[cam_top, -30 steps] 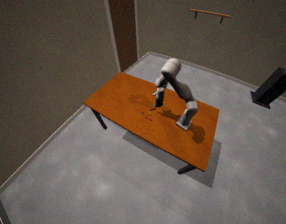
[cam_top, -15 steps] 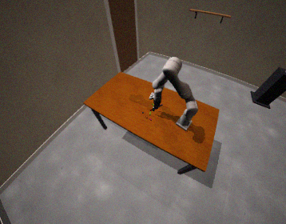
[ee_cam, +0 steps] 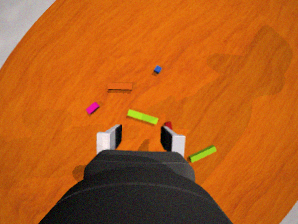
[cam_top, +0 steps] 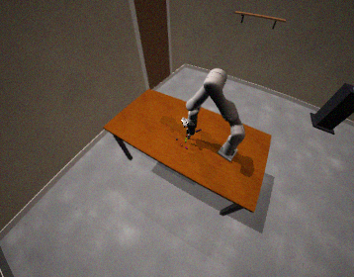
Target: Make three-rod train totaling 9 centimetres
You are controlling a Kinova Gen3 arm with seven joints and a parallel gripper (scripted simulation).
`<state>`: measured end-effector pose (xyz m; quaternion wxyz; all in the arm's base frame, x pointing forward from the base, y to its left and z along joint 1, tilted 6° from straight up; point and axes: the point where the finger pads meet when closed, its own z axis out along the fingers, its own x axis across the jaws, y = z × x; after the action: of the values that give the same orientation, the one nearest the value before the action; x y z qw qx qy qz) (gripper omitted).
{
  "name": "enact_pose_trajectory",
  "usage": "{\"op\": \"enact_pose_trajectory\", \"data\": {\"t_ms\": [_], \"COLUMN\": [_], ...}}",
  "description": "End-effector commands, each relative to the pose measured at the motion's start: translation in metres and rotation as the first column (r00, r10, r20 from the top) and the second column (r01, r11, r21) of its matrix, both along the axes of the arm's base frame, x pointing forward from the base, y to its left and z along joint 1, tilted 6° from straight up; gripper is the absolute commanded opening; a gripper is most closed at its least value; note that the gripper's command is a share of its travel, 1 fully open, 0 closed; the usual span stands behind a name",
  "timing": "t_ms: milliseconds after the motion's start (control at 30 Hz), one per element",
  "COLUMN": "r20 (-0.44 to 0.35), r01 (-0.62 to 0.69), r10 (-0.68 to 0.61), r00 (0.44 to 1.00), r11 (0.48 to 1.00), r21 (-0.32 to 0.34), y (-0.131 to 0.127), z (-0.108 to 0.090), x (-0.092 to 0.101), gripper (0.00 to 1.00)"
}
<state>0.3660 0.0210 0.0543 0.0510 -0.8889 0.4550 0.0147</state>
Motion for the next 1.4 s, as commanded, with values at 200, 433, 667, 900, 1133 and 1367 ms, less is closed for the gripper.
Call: {"op": "enact_pose_trajectory", "data": {"t_ms": [200,433,667,900,1133,1367], "r20": [0.02,0.021,0.021,0.021,0.021,0.021], "r01": [-0.066,-0.072,-0.072,-0.072,-0.072,-0.072], "r10": [0.066,0.072,0.072,0.072,0.072,0.072], "r00": [0.998,0.997,0.997,0.997,0.997,0.997], "r11": [0.998,0.997,0.997,0.997,0.997,0.997], "r21": [0.001,0.0,0.0,0.0,0.0,0.0], "y": [0.0015,0.0017,0.0017,0.0017,0.0017,0.0017], "z": [0.003,0.0031,0.0031,0.0031,0.0031,0.0031], "x": [0.0046,0.0048,0.0048,0.0048,0.0048,0.0048], "gripper": [1.0,1.0,1.0,1.0,1.0,1.0]}}
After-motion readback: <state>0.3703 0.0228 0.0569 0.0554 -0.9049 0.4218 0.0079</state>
